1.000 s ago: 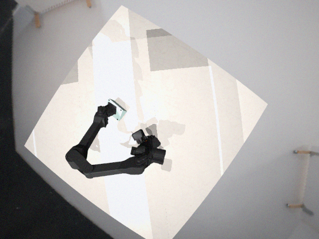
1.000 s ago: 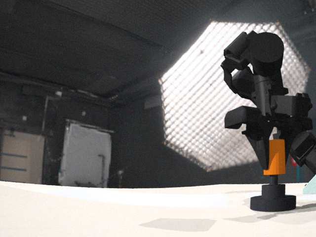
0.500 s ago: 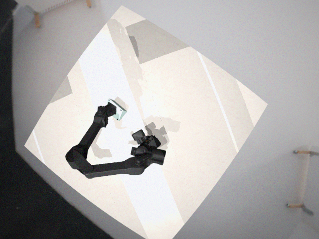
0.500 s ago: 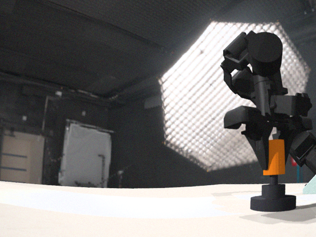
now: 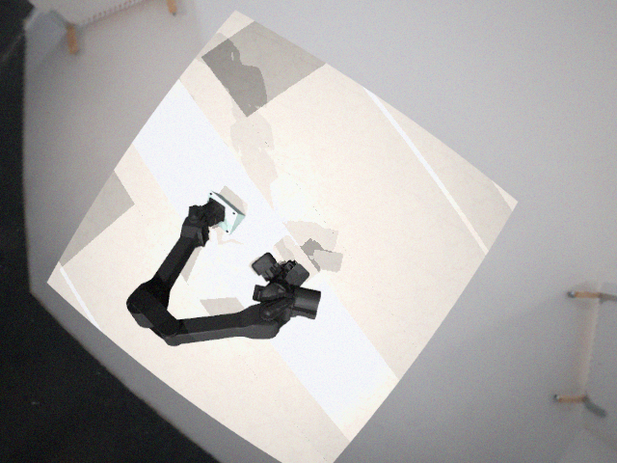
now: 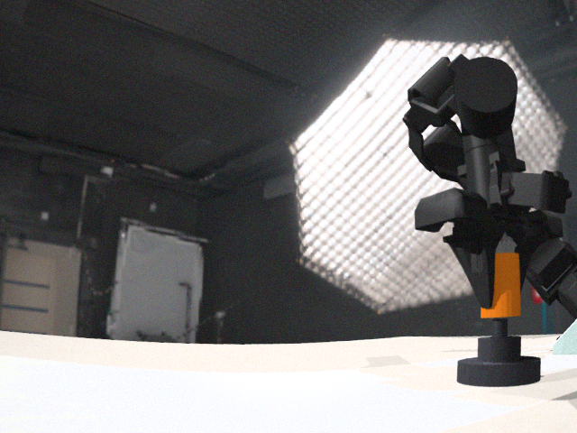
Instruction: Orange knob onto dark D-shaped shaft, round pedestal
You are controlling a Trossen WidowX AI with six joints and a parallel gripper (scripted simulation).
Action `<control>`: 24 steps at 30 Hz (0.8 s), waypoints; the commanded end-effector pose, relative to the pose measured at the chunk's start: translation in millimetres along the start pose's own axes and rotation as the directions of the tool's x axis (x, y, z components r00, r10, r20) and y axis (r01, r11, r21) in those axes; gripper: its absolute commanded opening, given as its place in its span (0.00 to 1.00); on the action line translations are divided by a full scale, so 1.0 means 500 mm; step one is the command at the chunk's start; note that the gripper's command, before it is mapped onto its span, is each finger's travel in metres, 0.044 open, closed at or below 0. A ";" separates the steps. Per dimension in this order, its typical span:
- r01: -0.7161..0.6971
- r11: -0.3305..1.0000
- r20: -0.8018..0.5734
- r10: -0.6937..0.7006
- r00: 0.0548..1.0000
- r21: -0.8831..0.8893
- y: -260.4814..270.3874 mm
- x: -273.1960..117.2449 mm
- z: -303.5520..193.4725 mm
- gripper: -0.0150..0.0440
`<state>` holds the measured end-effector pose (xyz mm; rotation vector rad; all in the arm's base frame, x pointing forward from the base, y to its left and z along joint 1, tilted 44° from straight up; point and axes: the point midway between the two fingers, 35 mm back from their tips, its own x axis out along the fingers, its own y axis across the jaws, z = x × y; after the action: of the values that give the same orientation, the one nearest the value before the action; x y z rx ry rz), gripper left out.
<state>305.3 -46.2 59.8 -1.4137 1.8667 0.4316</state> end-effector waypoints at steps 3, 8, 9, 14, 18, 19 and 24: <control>0.006 0.998 0.004 -0.006 1.000 -0.062 -0.004 -0.004 0.002 0.25; 0.006 0.998 0.004 -0.006 1.000 -0.062 -0.003 0.003 0.001 0.25; 0.006 0.998 0.004 -0.006 1.000 -0.062 -0.004 0.004 0.001 0.25; 0.006 0.998 0.004 -0.006 1.000 -0.062 -0.001 0.005 0.001 0.25; 0.006 0.998 0.004 -0.006 1.000 -0.063 0.001 0.006 0.001 0.25; 0.006 0.998 0.004 -0.006 1.000 -0.063 0.001 0.006 0.001 0.25; 0.006 0.998 0.004 -0.006 1.000 -0.063 0.004 -0.002 0.002 0.25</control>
<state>304.7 -47.6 58.2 -1.4585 1.8628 0.4906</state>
